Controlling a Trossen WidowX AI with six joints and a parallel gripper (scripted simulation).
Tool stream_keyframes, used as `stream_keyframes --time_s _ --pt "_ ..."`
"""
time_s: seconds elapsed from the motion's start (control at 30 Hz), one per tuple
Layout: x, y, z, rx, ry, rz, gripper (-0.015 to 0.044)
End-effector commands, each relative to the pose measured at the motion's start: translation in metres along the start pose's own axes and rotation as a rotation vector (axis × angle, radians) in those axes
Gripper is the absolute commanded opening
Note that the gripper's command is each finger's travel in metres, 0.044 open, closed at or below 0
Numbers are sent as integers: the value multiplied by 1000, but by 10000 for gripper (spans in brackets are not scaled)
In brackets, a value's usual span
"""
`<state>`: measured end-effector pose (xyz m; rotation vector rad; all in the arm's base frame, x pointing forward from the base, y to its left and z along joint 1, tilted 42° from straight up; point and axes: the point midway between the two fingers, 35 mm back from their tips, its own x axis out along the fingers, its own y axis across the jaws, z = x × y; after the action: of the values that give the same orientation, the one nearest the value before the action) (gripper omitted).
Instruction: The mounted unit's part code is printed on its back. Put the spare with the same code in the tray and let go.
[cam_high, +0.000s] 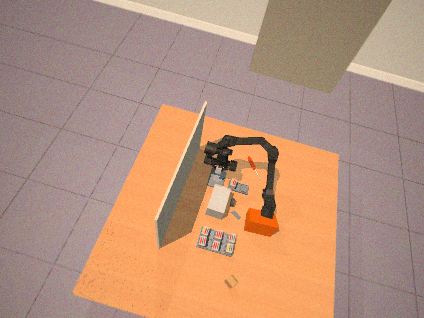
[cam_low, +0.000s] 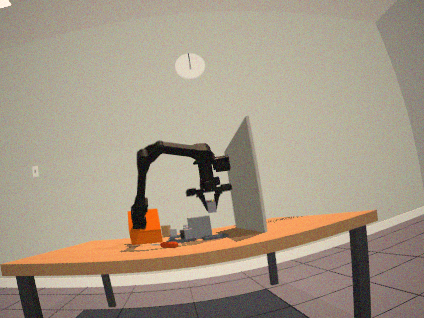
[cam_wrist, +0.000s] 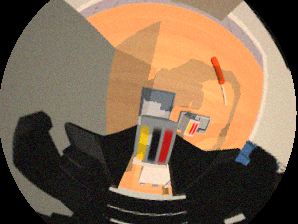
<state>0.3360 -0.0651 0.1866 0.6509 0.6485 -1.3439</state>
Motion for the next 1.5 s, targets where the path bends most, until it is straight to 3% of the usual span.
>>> stream_keyframes --time_s 0.0,1.47 --pt "5 1 -1 -3 3 0 0" --pt "43 2 0 -3 2 1 0"
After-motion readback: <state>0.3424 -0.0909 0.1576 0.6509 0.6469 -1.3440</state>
